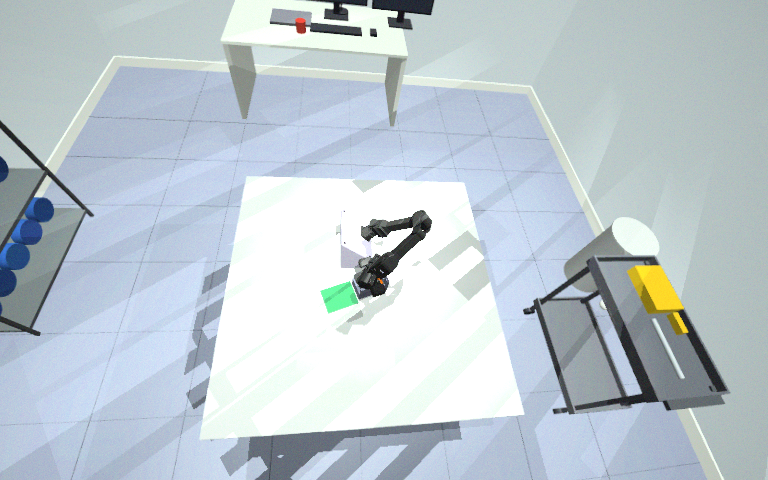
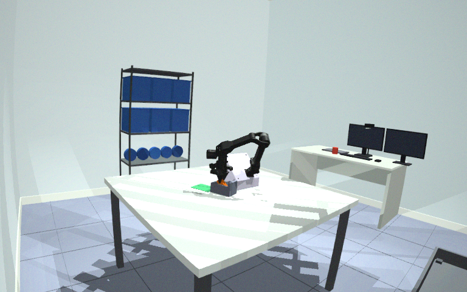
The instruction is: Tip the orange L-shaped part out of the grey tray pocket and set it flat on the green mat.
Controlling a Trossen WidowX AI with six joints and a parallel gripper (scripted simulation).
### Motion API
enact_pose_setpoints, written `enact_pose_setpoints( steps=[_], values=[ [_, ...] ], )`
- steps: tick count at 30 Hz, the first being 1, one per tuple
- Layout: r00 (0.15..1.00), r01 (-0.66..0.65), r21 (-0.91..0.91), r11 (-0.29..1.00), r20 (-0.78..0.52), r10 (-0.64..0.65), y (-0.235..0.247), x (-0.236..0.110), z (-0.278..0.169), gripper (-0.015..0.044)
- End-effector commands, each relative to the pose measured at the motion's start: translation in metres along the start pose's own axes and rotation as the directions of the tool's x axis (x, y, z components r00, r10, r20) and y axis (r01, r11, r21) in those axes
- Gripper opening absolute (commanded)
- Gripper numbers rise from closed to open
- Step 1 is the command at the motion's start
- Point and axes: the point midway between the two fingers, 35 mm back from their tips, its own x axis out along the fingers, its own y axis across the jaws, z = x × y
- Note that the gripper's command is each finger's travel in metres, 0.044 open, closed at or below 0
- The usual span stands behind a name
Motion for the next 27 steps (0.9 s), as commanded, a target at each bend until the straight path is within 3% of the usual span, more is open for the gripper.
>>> enact_pose_setpoints(
  steps=[1, 27],
  values=[
    [1.0, 0.0, -0.002, 1.0, 0.0, 0.0, 0.0, -0.004, 0.0, 0.0],
    [1.0, 0.002, 0.003, 1.0, -0.004, -0.002, -0.001, -0.045, 0.0, 0.0]
  ],
)
